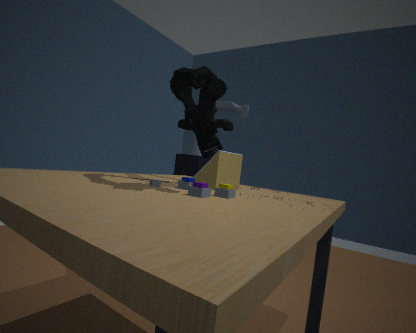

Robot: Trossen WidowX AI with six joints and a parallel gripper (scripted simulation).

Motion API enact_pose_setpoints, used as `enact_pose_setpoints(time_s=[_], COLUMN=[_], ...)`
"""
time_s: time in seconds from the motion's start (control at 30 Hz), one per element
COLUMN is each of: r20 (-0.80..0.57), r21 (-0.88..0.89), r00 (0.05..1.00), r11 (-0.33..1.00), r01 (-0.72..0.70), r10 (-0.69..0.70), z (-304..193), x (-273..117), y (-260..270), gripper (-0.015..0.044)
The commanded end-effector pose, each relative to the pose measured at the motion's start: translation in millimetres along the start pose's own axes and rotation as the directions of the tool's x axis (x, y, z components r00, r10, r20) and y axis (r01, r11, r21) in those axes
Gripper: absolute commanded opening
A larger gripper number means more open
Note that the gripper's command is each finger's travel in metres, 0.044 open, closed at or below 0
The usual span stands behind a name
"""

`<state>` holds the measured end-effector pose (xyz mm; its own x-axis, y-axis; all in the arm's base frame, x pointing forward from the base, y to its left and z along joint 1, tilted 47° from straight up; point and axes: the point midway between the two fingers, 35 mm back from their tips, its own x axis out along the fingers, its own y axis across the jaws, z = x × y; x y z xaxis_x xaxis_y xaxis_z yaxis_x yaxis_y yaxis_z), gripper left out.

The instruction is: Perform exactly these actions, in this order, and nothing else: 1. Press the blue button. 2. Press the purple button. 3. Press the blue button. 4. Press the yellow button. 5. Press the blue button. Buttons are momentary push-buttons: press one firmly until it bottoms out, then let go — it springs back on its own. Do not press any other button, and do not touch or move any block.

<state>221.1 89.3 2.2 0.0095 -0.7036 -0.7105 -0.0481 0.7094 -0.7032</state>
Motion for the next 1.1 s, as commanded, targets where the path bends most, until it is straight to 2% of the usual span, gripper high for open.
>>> enact_pose_setpoints(time_s=[0.0, 0.2, 0.37, 0.53, 1.07], r20=[-0.007, -0.018, -0.018, -0.017, -0.017], r21=[-0.005, 0.018, 0.019, 0.02, 0.02], r00=[1.0, 1.0, 1.0, 1.0, 1.0], r11=[1.0, 1.0, 1.0, 1.0, 1.0], r01=[-0.002, 0.015, 0.015, 0.017, 0.017], r10=[0.002, -0.015, -0.015, -0.017, -0.017], z=[1, -3, -3, -4, -4], x=[1, 9, 12, 69, 88], y=[50, 102, 103, 102, 101], gripper=[0.002, 0.002, 0.002, 0.002, 0.002])
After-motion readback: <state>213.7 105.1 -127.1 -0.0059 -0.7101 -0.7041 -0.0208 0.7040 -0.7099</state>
